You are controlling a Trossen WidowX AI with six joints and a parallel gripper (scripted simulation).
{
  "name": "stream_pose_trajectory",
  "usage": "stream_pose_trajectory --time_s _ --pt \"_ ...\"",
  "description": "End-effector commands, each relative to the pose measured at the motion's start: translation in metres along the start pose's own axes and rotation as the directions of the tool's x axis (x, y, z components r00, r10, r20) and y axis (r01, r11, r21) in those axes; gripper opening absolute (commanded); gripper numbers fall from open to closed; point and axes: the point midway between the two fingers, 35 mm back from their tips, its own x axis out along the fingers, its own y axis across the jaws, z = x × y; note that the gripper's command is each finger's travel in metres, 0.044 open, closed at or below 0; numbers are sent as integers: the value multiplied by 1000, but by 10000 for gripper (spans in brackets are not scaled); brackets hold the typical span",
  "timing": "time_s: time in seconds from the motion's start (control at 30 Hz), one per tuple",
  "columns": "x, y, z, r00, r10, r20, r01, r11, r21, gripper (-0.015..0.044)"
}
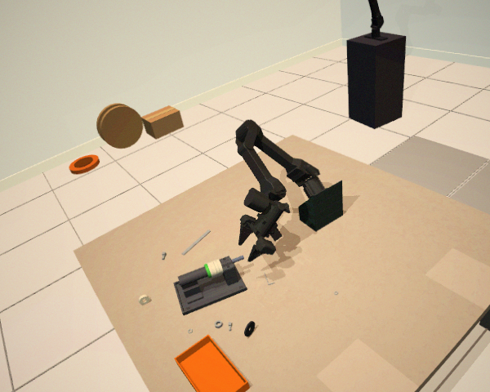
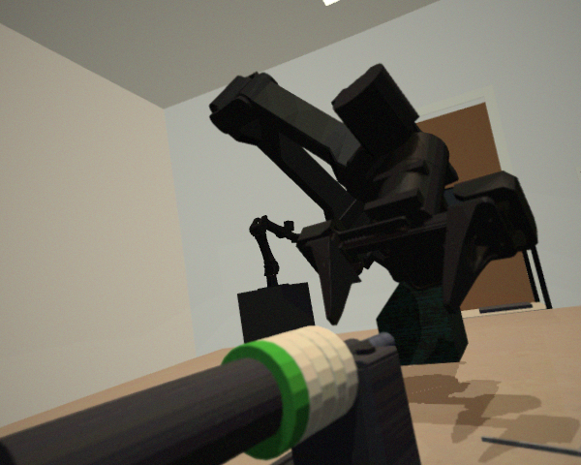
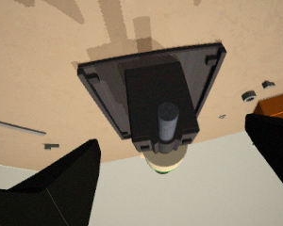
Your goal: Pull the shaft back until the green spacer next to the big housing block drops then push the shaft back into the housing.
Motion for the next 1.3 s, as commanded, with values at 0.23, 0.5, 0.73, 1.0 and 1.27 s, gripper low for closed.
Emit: stream_pose_trajectory --time_s 0.23,0.5,0.73,1.0,1.27 --pt "15 0 -1 1000 1 1 -1 1000 3 440" --pt "28 1 -1 1000 2 0 -2 1000 3 440" --pt "39 2 -1 1000 4 -2 -4 1000 2 440" --pt "40 2 -1 1000 4 -2 -4 1000 2 440" --pt "40 2 -1 1000 4 -2 -4 1000 2 440"
